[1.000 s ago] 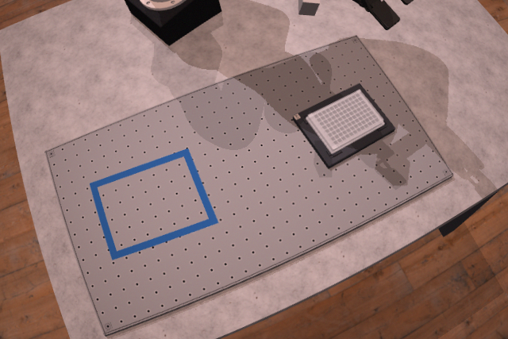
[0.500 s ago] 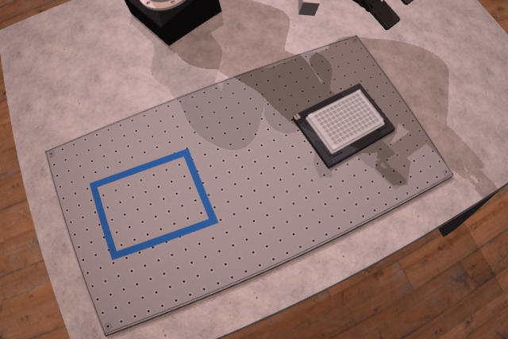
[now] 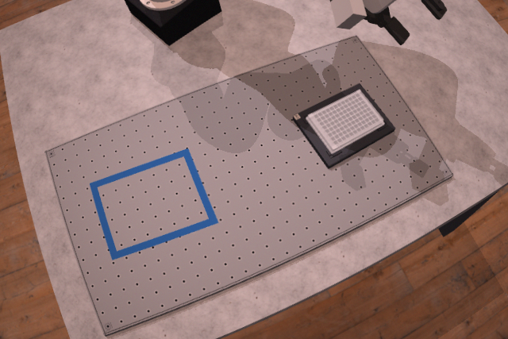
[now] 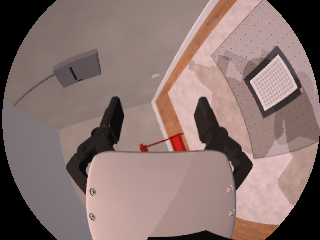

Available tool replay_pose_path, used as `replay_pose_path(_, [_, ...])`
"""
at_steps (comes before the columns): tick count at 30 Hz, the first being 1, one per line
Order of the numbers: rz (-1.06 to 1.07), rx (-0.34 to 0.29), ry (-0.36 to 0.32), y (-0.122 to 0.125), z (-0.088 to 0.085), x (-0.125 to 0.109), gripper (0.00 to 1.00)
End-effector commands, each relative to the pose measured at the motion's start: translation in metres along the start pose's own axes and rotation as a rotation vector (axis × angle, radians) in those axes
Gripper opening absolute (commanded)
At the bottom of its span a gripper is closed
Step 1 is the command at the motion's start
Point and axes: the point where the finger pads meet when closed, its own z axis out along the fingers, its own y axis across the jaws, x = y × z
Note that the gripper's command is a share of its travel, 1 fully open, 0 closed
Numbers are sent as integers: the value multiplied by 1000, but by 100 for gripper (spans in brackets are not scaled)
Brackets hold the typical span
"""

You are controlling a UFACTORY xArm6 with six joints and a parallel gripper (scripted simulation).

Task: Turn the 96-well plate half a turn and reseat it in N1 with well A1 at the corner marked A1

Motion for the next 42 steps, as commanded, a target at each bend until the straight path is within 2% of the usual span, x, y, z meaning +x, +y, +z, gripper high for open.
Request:
replay_pose_path(1, [-53,-24,-25,0,6,-5,100])
replay_pose_path(5, [-169,-63,-78,8,19,-18,100])
replay_pose_path(15, [-461,-141,-217,27,38,-40,100])
replay_pose_path(18, [-490,-147,-232,28,38,-40,100])
replay_pose_path(28, [-785,-198,-379,49,50,-54,100])
replay_pose_path(33, [-932,-217,-456,57,53,-57,100])
replay_pose_path(35, [-932,-217,-456,57,53,-57,100])
replay_pose_path(42, [-1136,-235,-567,74,56,-58,100])
